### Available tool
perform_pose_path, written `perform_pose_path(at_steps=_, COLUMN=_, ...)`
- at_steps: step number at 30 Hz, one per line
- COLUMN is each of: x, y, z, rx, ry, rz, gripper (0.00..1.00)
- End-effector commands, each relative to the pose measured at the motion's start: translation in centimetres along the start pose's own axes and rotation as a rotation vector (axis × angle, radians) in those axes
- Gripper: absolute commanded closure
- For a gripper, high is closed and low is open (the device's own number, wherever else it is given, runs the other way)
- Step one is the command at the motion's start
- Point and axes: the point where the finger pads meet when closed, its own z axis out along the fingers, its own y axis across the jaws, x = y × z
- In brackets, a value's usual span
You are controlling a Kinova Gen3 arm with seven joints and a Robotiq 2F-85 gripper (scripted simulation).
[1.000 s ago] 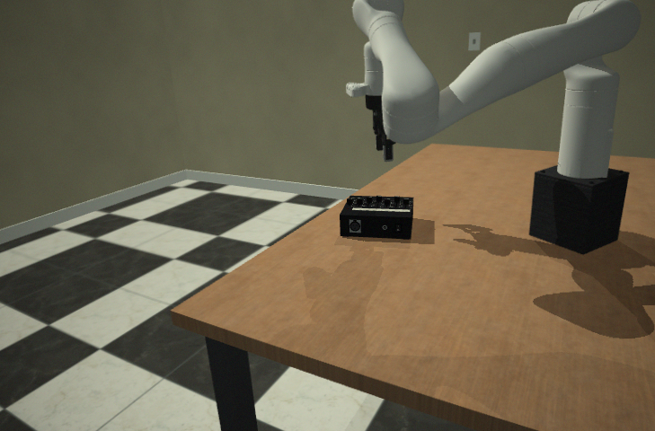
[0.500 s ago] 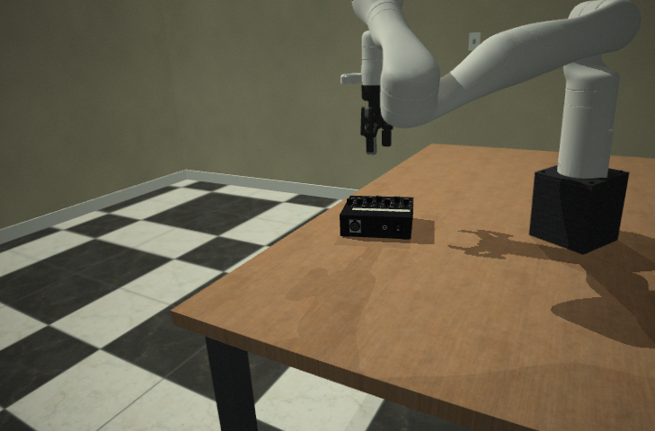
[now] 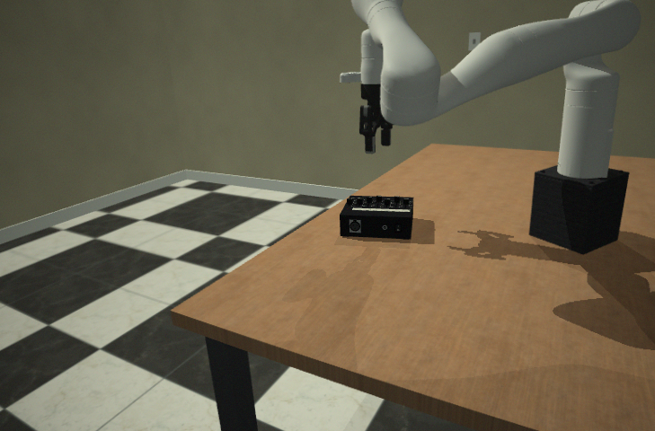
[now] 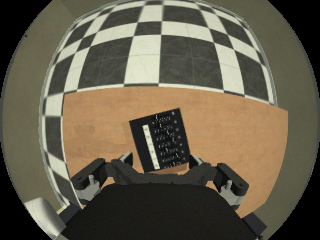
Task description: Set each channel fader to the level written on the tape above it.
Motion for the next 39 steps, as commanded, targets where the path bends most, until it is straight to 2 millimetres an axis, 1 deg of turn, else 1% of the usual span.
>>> perform_pose_path(at_steps=1, x=0.0, y=0.0, z=-0.1, rx=0.001, ry=0.001, rz=0.002, gripper=0.00)
perform_pose_path(at_steps=6, x=0.0, y=0.0, z=0.1, rx=0.002, ry=0.000, rz=0.023, gripper=0.00)
perform_pose_path(at_steps=10, x=-0.1, y=0.1, z=0.7, rx=0.008, ry=-0.004, rz=0.114, gripper=0.00)
perform_pose_path(at_steps=15, x=-0.4, y=0.4, z=2.2, rx=0.018, ry=-0.012, rz=0.335, gripper=0.00)
perform_pose_path(at_steps=21, x=-0.7, y=1.3, z=4.5, rx=0.019, ry=-0.018, rz=0.699, gripper=0.00)
perform_pose_path(at_steps=23, x=-0.7, y=1.3, z=4.5, rx=0.019, ry=-0.018, rz=0.699, gripper=0.00)
perform_pose_path(at_steps=27, x=-0.8, y=2.1, z=5.9, rx=0.013, ry=-0.014, rz=0.938, gripper=0.00)
perform_pose_path(at_steps=31, x=-0.9, y=3.0, z=7.0, rx=0.005, ry=-0.006, rz=1.126, gripper=0.00)
perform_pose_path(at_steps=35, x=-1.0, y=3.6, z=7.6, rx=0.000, ry=0.001, rz=1.238, gripper=0.00)
perform_pose_path(at_steps=39, x=-1.0, y=3.8, z=7.8, rx=-0.002, ry=0.004, rz=1.272, gripper=0.00)
